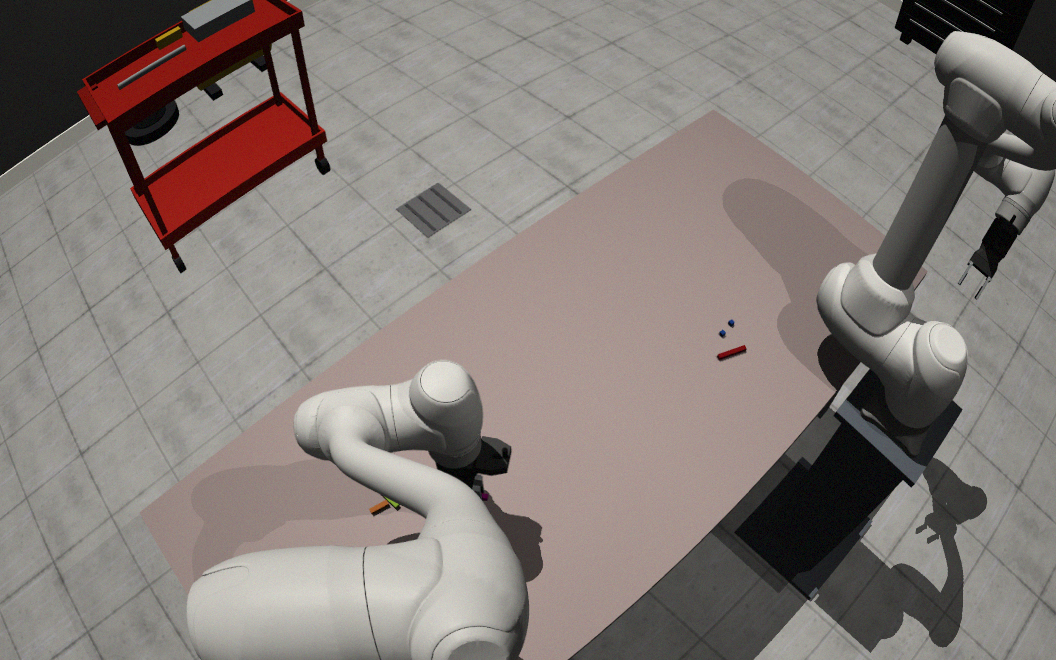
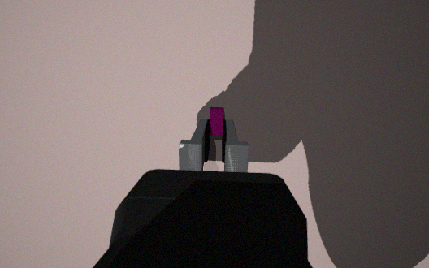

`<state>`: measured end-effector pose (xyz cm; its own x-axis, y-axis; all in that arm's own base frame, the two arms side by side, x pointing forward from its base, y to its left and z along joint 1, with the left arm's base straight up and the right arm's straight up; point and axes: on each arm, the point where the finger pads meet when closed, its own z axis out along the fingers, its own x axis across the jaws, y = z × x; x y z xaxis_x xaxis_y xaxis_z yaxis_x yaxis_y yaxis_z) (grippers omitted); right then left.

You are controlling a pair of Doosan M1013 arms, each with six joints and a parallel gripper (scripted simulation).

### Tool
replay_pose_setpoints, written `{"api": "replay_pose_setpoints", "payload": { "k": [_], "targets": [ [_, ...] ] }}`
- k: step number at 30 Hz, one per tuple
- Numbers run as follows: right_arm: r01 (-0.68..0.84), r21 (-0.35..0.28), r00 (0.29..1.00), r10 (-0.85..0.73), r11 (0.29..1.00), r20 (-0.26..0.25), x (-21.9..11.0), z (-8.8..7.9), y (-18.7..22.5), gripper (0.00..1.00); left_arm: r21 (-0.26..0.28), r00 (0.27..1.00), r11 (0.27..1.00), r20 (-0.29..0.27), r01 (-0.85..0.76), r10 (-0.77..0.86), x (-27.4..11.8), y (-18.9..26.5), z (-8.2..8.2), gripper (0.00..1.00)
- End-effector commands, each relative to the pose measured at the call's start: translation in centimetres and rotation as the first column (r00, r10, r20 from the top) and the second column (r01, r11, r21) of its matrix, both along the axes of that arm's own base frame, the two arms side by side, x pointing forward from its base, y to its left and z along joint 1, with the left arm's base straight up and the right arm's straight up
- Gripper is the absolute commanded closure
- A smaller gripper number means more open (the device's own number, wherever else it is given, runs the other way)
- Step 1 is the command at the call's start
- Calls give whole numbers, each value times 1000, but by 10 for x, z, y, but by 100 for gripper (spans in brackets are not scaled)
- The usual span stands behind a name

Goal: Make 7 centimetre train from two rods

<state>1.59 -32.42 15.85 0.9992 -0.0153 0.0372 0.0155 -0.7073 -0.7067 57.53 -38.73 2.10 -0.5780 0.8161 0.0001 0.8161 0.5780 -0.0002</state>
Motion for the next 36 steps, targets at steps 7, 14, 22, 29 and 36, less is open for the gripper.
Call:
{"api": "replay_pose_setpoints", "payload": {
  "k": [7,14,22,29,36],
  "targets": [
    [0,-1,1000,0,1000,0,0,0,0,0,-1,1000,1000,1,0,0,0,0,1,76],
    [0,-1,1000,0,1000,0,0,0,0,0,-1,1000,1000,1,0,0,0,0,1,76],
    [0,-1,1000,0,1000,0,0,0,0,0,-1,1000,1000,1,0,0,0,0,1,64],
    [0,-1,1000,0,1000,0,0,0,0,0,-1,1000,1000,1,0,0,0,0,1,52],
    [0,-1,1000,0,1000,0,0,0,0,0,-1,1000,1000,1,0,0,0,0,1,46]
  ]
}}
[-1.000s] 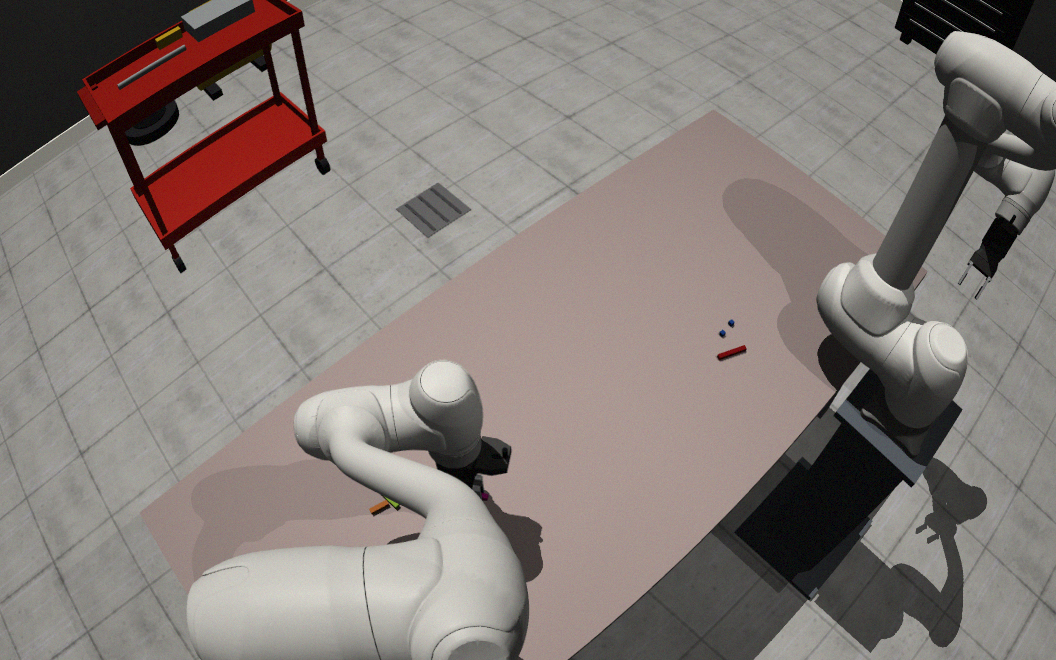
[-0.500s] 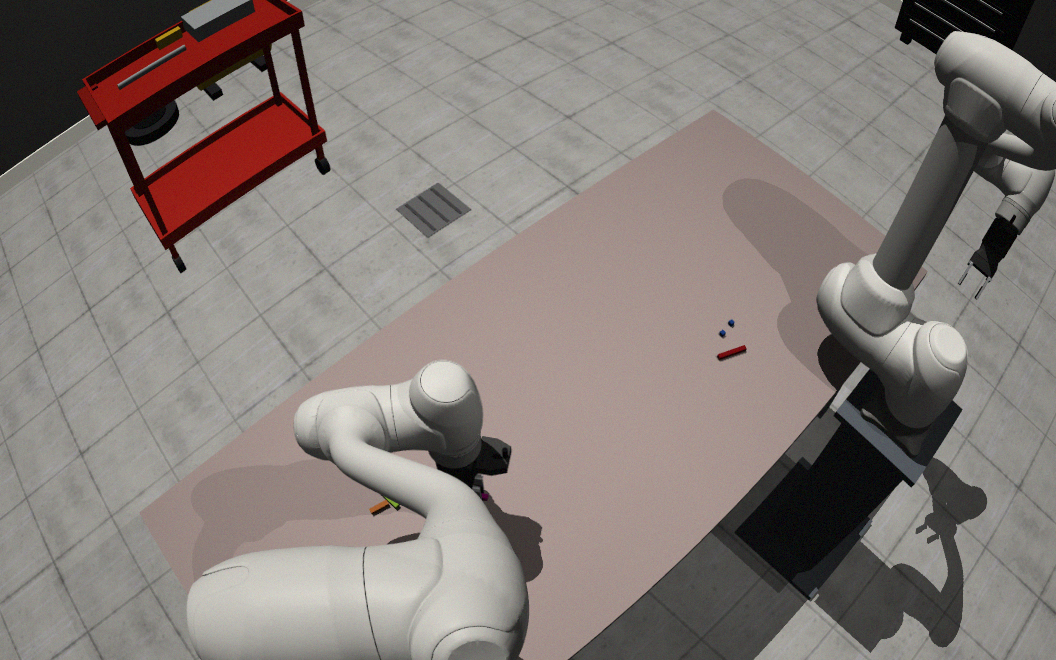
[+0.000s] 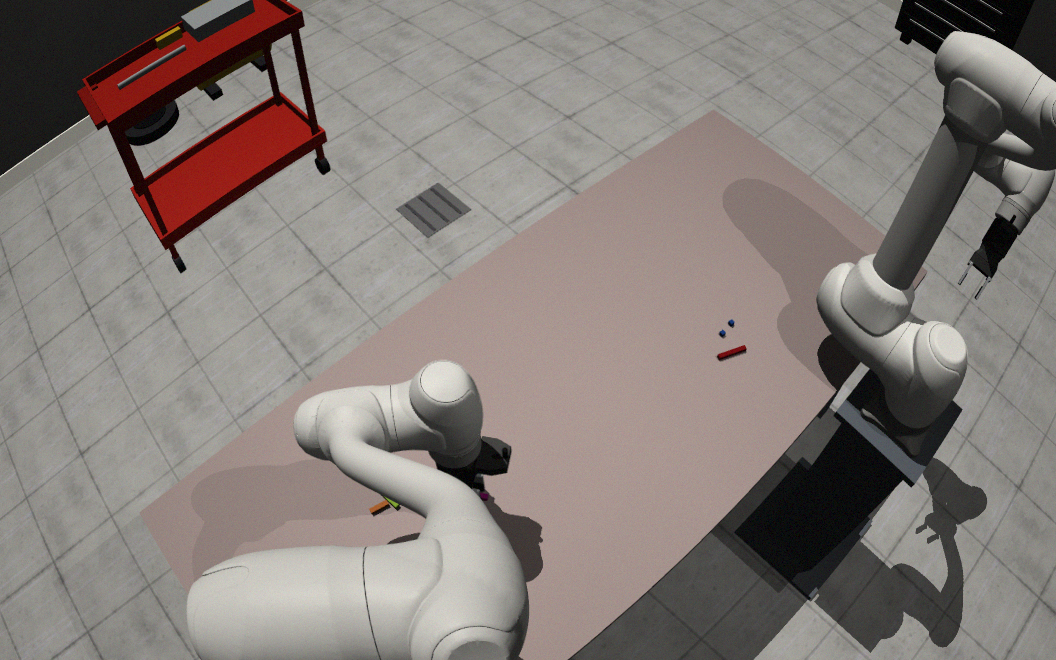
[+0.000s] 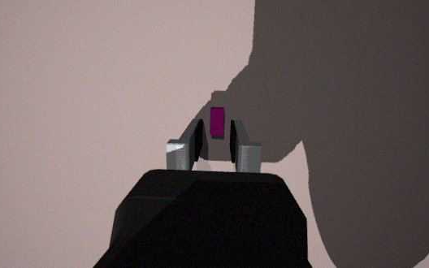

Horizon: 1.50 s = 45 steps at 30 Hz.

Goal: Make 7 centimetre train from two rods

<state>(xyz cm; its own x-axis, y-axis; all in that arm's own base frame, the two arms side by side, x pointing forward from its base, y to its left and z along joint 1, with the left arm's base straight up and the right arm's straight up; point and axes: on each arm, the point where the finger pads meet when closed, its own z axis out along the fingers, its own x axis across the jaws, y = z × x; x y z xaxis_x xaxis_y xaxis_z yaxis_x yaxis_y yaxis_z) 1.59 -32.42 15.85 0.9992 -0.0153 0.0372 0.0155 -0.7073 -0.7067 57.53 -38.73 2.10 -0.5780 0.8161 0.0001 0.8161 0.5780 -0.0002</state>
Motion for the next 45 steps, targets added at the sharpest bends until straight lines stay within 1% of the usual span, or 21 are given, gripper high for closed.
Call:
{"api": "replay_pose_setpoints", "payload": {
  "k": [1,7,11,14,18,20,25,29,33,38,39,45],
  "targets": [
    [0,-1,1000,0,1000,0,0,0,0,0,-1,1000,1000,1,0,0,0,0,1,46],
    [0,-1,1000,0,1000,0,0,0,0,0,-1,1000,1000,1,0,0,0,0,2,46],
    [0,-1,1000,0,1000,0,0,0,0,0,-1,1000,1000,1,0,0,0,0,8,46],
    [0,-1,1000,0,1000,0,0,0,0,0,-1,1000,1000,1,0,0,0,0,18,46],
    [0,-1,1000,0,1000,0,0,0,0,0,-1,1000,1000,1,0,0,0,0,38,46],
    [0,-1,1000,0,1000,0,0,0,0,0,-1,1000,1000,1,0,0,0,0,38,46],
    [0,-1,1000,0,1000,0,0,0,0,0,-1,1000,1000,1,0,0,0,0,65,46],
    [0,-1,1000,0,1000,0,0,0,0,0,0,1000,1000,1,0,0,0,0,82,46],
    [0,-1,1000,0,1000,0,0,0,0,0,0,1000,1000,1,0,0,0,0,90,46],
    [0,-1,1000,0,1000,0,0,0,0,0,0,1000,1000,1,0,0,0,0,91,46],
    [0,-1,1000,0,1000,0,0,0,0,0,0,1000,1000,1,0,0,0,0,91,0],
    [0,-1,1000,0,1000,0,0,0,0,0,0,1000,1000,1,0,0,0,0,91,0]
  ]
}}
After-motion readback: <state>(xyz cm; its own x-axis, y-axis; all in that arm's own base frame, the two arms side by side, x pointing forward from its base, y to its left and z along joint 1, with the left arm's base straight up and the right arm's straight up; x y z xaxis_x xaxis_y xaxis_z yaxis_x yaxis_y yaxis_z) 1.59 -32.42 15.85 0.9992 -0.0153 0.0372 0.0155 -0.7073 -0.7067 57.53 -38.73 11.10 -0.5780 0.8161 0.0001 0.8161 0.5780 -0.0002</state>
